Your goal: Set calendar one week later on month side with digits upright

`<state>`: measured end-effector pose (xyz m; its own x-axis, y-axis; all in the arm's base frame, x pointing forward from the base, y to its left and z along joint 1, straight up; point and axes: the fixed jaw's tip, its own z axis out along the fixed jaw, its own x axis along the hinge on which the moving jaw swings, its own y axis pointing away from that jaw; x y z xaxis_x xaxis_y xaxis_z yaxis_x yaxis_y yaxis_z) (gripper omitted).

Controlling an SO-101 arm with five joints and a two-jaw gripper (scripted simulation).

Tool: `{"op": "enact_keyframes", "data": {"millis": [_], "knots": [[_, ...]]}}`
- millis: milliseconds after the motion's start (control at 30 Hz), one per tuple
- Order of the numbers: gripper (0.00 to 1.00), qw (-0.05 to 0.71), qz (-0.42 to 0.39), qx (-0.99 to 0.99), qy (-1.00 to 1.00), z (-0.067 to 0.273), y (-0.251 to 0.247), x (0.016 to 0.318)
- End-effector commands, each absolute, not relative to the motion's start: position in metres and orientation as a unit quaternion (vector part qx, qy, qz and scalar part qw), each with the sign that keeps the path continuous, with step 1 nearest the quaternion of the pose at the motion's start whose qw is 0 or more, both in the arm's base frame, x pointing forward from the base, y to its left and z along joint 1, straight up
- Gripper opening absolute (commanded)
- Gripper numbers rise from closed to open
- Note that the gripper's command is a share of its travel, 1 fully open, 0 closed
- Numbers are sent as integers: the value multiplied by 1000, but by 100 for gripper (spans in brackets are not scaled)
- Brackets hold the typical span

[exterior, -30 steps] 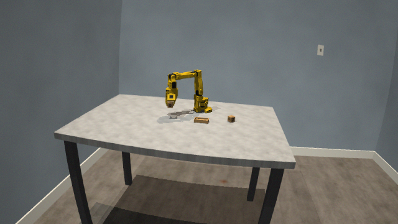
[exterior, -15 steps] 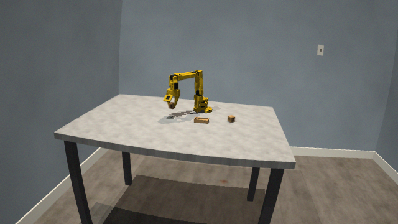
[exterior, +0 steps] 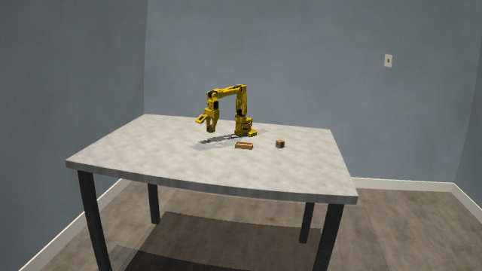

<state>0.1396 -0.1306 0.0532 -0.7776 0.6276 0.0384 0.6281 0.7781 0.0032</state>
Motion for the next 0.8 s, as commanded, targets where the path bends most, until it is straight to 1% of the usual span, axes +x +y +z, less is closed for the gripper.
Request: {"op": "enact_keyframes", "data": {"millis": [0, 400, 767], "knots": [[0, -11, 4, -382, -924, 61, -130, 146], [0, -11, 3, -452, -892, 60, -127, 149], [0, -11, 3, -465, -885, 59, -127, 150]]}}
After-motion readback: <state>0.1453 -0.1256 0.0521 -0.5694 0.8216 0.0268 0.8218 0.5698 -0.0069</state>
